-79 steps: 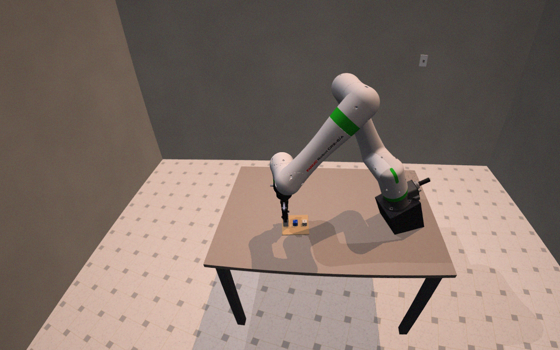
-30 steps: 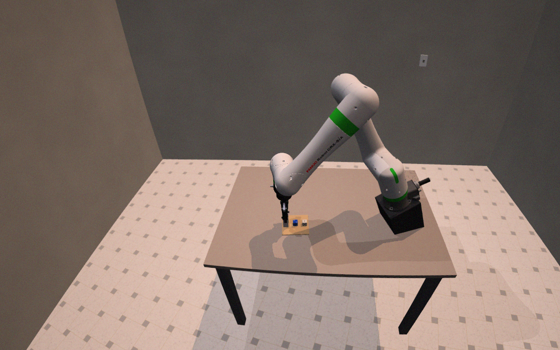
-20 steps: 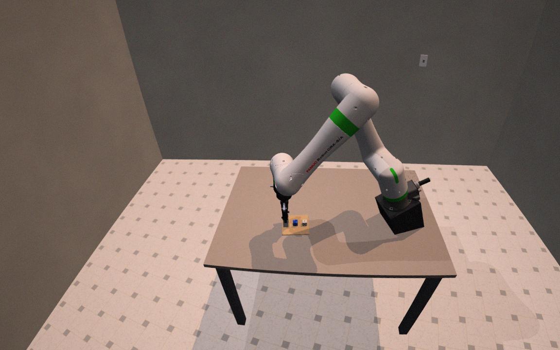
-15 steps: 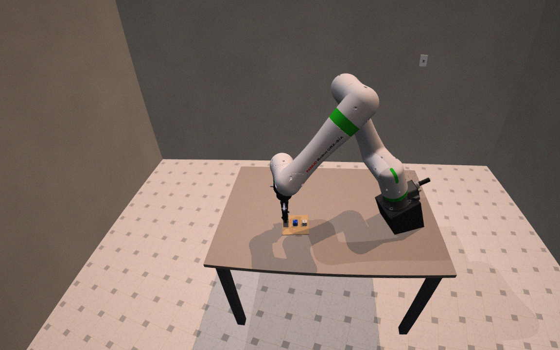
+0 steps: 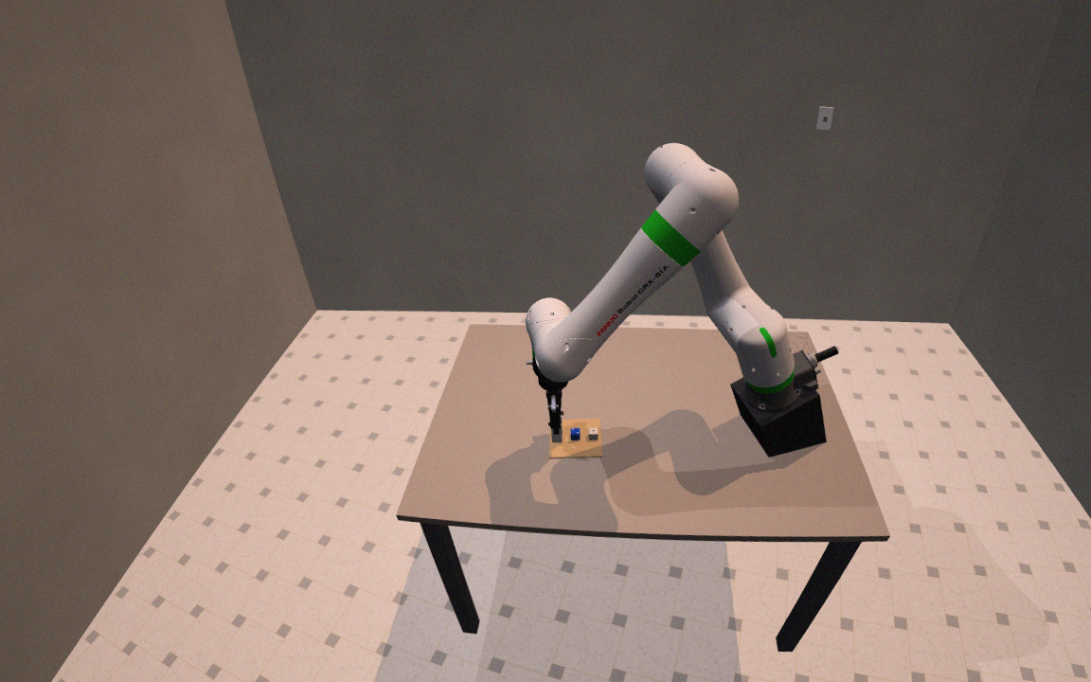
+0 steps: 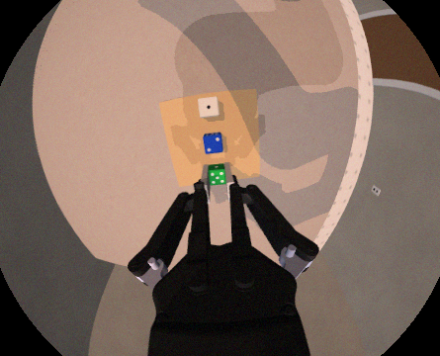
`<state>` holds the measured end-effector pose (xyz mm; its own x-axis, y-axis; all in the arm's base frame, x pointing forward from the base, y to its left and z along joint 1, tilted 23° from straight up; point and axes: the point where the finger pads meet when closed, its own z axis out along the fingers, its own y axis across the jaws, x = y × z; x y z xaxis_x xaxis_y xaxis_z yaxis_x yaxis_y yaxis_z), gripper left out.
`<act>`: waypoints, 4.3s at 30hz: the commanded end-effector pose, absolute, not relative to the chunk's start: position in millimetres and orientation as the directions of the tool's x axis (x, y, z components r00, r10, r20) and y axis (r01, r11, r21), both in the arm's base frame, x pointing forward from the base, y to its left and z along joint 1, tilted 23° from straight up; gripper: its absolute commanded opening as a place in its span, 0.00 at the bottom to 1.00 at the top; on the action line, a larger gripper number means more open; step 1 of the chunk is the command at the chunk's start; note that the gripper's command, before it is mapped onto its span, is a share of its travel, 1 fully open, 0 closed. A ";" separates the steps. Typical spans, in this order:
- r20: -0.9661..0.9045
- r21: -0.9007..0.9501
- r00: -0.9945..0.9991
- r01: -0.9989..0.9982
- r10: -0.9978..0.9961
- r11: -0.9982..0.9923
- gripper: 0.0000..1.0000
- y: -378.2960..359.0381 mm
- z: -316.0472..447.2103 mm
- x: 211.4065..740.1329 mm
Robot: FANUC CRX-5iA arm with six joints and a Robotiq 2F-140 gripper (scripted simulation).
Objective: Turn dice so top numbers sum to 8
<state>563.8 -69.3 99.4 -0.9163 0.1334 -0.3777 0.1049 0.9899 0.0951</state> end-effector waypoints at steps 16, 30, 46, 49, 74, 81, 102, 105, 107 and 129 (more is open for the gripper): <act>-0.378 0.095 -0.916 0.105 0.133 0.990 0.22 -69.3 99.6 564.0; -0.378 0.095 -0.916 0.105 0.133 0.990 0.25 -69.3 99.6 563.9; -0.378 0.095 -0.916 0.105 0.133 0.990 0.25 -71.3 138.6 547.6; -0.378 0.095 -0.916 0.105 0.133 0.990 0.25 -72.1 153.9 541.1; -0.378 0.095 -0.916 0.105 0.133 0.990 1.00 -73.6 182.5 529.1; -0.378 0.095 -0.916 0.105 0.133 0.990 1.00 -73.6 182.5 529.1; -0.378 0.095 -0.916 0.105 0.133 0.990 1.00 -75.7 223.1 512.1; -0.378 0.095 -0.916 0.105 0.133 0.990 1.00 -76.3 234.0 507.5; -0.378 0.095 -0.916 0.105 0.133 0.990 1.00 -76.5 239.7 505.1; -0.378 0.095 -0.916 0.105 0.133 0.990 1.00 -77.0 247.6 501.8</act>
